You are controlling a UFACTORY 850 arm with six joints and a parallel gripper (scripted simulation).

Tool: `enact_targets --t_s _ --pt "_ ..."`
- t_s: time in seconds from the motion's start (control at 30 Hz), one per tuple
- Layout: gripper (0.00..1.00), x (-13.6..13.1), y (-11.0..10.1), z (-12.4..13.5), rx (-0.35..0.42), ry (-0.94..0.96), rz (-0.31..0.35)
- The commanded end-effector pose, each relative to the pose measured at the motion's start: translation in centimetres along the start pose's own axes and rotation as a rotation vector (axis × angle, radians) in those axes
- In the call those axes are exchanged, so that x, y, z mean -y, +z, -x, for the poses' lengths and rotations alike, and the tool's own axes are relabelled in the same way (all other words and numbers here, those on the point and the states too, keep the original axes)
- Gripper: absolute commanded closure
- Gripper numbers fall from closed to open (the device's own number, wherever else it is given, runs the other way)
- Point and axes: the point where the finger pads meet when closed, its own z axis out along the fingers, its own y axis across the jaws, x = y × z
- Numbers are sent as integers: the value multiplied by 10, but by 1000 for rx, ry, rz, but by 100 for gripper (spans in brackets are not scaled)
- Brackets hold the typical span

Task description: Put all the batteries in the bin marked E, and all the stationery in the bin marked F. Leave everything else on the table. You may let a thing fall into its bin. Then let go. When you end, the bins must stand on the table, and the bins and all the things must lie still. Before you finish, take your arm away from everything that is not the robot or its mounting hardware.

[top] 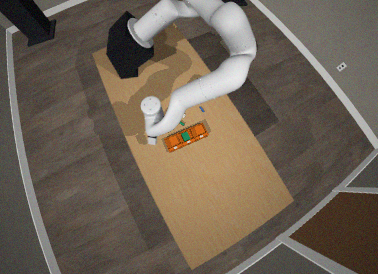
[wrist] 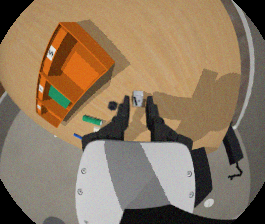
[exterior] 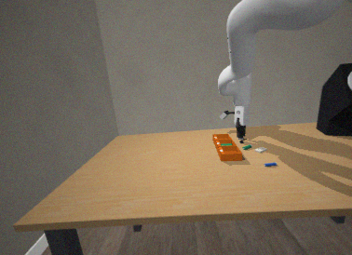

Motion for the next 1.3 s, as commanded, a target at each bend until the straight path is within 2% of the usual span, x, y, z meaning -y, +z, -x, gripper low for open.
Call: enact_targets --t_s 0.0,0.23,0.67,0.7,1.27 --pt "71 0 3 -1 -2 0 -1" --pt "71 0 12 -1 -2 0 -1" --pt "71 0 12 -1 -2 0 -1" --pt "100 0 12 -1 -2 0 -1" --pt "100 0 12 -1 -2 0 -1"
